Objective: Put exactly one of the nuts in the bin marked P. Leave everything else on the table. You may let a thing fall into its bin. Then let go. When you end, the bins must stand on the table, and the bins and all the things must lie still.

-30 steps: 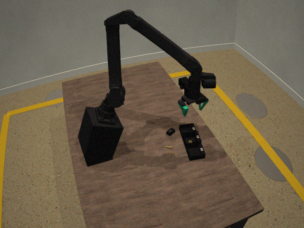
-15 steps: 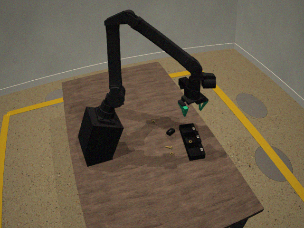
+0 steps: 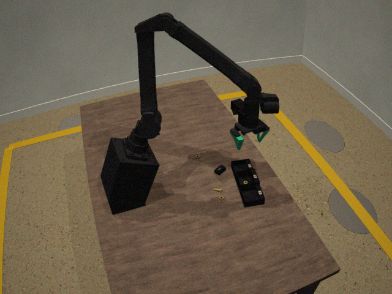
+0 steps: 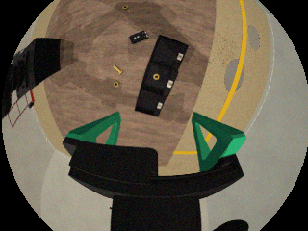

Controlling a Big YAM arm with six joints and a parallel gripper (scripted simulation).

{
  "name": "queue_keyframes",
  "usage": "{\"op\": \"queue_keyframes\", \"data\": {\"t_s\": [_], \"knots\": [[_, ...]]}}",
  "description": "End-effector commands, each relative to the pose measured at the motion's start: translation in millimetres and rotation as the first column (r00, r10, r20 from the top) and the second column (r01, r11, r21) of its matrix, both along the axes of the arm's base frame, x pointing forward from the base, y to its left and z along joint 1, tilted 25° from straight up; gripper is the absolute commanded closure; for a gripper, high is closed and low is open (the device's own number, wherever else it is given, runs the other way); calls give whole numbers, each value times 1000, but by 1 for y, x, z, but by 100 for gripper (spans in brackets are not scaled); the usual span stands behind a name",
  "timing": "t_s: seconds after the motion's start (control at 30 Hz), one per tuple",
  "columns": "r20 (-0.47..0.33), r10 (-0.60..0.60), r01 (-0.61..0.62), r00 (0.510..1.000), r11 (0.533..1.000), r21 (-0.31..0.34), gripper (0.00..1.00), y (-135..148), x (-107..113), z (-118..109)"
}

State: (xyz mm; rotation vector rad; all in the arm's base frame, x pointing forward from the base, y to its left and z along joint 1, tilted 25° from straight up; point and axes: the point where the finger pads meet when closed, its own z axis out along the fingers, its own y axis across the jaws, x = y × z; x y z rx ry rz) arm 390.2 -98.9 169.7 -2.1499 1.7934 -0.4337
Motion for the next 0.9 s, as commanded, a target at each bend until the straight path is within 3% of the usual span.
{"op": "queue_keyframes", "data": {"t_s": [0.0, 0.6, 0.63, 0.87], "knots": [[36, 21, -20, 999, 1000, -16, 0, -2, 18, 21], [42, 20, -20, 999, 1000, -18, 0, -2, 19, 21], [34, 4, -4, 999, 1000, -11, 0, -3, 10, 16], [34, 4, -4, 999, 1000, -11, 0, -3, 10, 16]]}}
